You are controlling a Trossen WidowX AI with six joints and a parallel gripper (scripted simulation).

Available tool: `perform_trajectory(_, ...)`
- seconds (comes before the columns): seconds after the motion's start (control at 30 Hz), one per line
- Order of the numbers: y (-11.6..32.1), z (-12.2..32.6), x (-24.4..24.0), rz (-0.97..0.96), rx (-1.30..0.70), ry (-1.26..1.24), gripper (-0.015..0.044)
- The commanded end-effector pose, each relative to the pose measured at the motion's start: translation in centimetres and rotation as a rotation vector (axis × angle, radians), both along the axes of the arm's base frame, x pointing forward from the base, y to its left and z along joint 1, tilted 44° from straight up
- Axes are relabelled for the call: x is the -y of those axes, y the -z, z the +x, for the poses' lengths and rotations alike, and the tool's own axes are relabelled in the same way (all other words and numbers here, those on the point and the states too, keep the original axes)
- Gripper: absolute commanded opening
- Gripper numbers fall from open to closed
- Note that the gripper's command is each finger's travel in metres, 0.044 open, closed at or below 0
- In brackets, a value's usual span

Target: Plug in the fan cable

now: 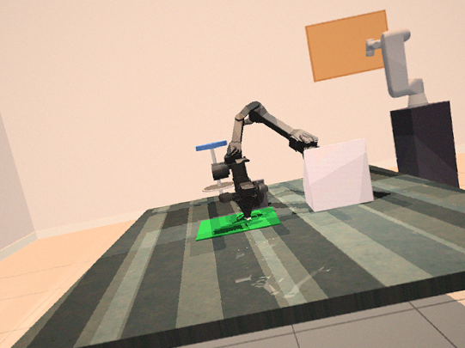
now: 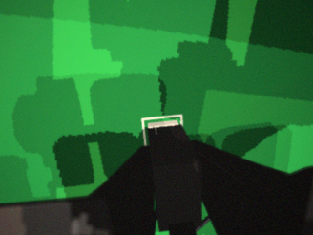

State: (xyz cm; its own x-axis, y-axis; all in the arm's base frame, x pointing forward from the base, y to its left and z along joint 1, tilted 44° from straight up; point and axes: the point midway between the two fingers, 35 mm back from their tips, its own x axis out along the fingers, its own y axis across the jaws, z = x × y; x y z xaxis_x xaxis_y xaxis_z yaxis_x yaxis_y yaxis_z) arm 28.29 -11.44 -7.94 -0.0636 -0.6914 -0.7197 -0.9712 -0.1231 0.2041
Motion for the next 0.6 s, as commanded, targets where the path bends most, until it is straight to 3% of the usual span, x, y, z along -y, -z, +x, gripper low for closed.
perform_trajectory(0.0, 0.0, 0.0, 0.0, 0.000, 0.001, 0.001, 0.0079)
perform_trajectory(0.23, 0.0, 0.0, 0.0, 0.000, 0.001, 0.001, 0.0260)
perform_trajectory(0.57, -4.0, 0.4, -3.9, 0.001, -0.001, 0.001, 0.0260)
